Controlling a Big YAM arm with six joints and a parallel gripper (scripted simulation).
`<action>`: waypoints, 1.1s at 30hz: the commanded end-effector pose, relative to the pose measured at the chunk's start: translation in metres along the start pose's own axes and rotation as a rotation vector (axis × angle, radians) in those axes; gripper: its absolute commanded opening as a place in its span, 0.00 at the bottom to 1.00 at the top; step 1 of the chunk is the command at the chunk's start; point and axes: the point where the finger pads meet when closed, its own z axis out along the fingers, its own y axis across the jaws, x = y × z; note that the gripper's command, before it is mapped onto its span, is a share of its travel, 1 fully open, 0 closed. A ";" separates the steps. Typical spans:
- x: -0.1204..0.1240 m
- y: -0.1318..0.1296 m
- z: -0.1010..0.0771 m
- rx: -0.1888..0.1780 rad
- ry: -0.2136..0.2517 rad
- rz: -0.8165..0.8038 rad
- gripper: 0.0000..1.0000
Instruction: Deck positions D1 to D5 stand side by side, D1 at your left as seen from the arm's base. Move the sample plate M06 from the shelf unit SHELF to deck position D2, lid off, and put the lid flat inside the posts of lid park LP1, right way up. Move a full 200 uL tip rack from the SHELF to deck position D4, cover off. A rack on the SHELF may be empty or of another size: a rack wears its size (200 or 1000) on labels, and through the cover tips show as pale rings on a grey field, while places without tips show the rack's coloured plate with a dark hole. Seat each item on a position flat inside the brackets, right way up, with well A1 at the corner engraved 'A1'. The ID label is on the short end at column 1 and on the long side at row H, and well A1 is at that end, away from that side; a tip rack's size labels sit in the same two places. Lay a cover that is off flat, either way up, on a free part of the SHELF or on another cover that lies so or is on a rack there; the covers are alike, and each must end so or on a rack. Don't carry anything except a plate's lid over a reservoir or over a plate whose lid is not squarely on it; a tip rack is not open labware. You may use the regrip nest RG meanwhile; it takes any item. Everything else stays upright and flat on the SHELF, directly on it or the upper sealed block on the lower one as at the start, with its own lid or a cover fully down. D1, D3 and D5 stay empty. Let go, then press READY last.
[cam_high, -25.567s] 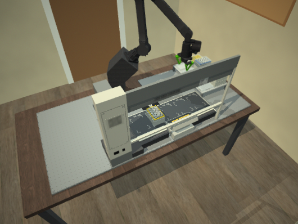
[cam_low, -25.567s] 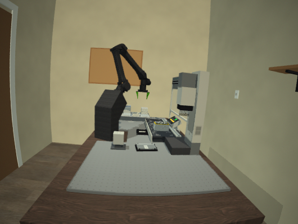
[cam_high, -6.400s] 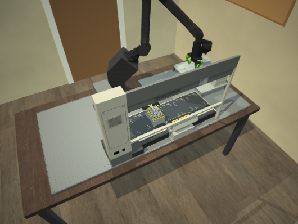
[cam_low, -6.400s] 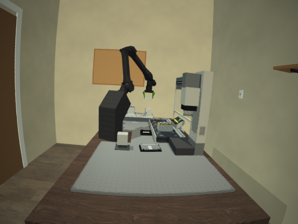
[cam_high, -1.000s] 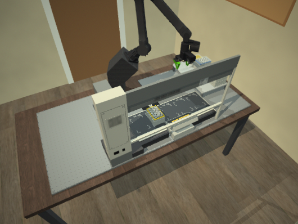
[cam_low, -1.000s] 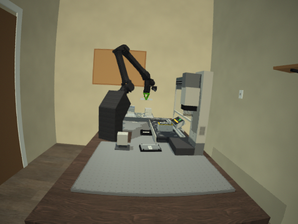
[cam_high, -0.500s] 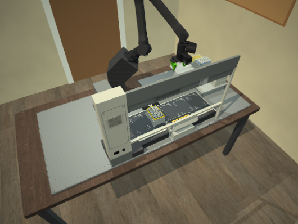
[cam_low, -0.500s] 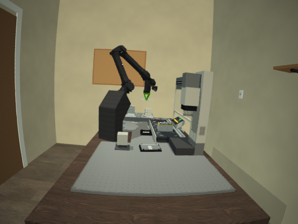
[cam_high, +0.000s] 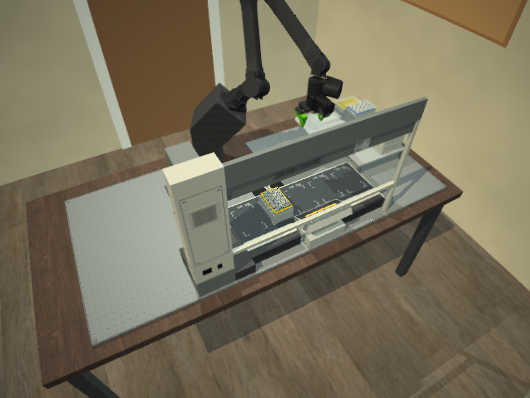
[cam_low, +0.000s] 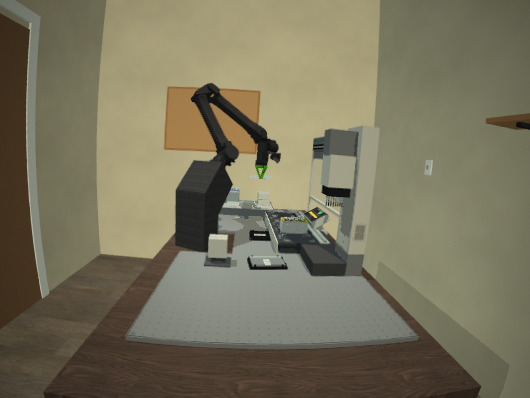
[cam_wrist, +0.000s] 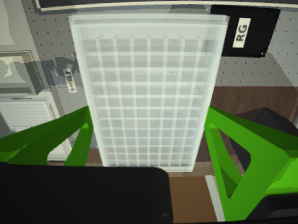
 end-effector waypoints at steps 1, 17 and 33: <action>-0.001 -0.002 -0.007 -0.004 -0.016 -0.029 0.00; -0.051 0.013 -0.014 -0.022 -0.051 -0.050 0.00; -0.085 0.012 -0.014 -0.018 -0.051 -0.050 0.00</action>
